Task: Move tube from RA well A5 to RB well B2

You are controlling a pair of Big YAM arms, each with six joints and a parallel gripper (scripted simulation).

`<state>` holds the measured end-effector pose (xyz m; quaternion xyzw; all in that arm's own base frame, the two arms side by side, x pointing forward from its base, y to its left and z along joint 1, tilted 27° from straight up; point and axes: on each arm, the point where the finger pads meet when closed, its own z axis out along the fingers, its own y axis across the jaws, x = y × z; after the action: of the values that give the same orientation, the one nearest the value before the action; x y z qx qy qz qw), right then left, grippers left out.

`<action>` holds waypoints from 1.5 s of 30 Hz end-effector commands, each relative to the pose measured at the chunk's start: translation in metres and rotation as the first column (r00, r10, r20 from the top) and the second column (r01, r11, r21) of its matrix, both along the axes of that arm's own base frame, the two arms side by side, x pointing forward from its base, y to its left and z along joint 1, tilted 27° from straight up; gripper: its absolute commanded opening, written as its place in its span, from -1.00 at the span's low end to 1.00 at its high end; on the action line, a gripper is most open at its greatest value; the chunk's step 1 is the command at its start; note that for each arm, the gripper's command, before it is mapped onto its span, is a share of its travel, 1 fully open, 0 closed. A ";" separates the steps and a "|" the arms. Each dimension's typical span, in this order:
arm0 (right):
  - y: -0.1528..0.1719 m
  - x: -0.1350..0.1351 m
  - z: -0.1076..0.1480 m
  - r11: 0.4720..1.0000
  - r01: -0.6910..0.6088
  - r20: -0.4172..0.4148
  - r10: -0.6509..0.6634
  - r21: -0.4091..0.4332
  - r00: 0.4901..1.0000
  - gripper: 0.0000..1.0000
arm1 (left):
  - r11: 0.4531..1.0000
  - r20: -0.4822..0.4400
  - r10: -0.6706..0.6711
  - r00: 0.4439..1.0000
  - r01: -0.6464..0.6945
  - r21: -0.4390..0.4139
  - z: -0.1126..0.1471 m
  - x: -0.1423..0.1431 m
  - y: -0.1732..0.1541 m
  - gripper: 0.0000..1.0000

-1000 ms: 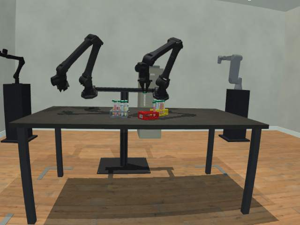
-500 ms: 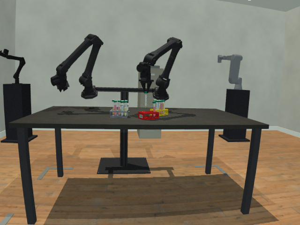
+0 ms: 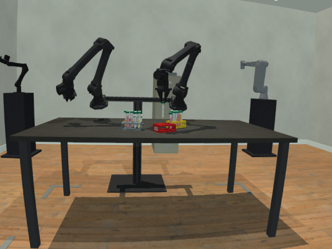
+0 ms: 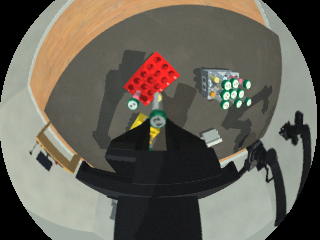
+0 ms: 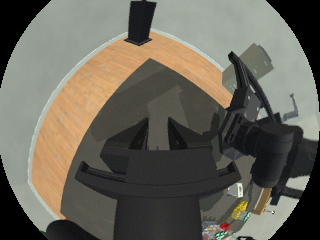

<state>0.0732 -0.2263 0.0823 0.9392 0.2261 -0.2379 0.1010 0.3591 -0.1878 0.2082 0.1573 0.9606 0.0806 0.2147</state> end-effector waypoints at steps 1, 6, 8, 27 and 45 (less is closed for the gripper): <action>-0.005 0.004 0.006 1.000 0.001 0.011 -0.001 -0.014 1.000 -0.40 | 1.000 0.031 -0.001 1.000 0.001 -0.019 0.026 0.021 -0.003 -1.00; -0.005 0.004 0.006 1.000 0.001 0.011 -0.001 -0.014 1.000 -0.40 | 1.000 0.030 -0.001 1.000 0.001 -0.019 0.030 0.027 0.001 -1.00; -0.005 0.004 0.006 1.000 0.001 0.011 -0.001 -0.014 1.000 -0.40 | 1.000 0.030 -0.001 1.000 0.001 -0.019 0.030 0.027 0.001 -1.00; -0.005 0.004 0.006 1.000 0.001 0.011 -0.001 -0.014 1.000 -0.40 | 1.000 0.037 -0.003 0.999 0.004 -0.023 0.032 0.030 0.006 -1.00; -0.005 0.004 0.006 1.000 0.001 0.011 -0.001 -0.014 1.000 -0.40 | 1.000 0.037 -0.003 0.999 0.004 -0.023 0.033 0.030 0.006 -1.00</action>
<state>0.0732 -0.2263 0.0823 0.9392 0.2261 -0.2379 0.1010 0.3796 -0.1766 0.2199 0.1563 0.9606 0.0806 0.2152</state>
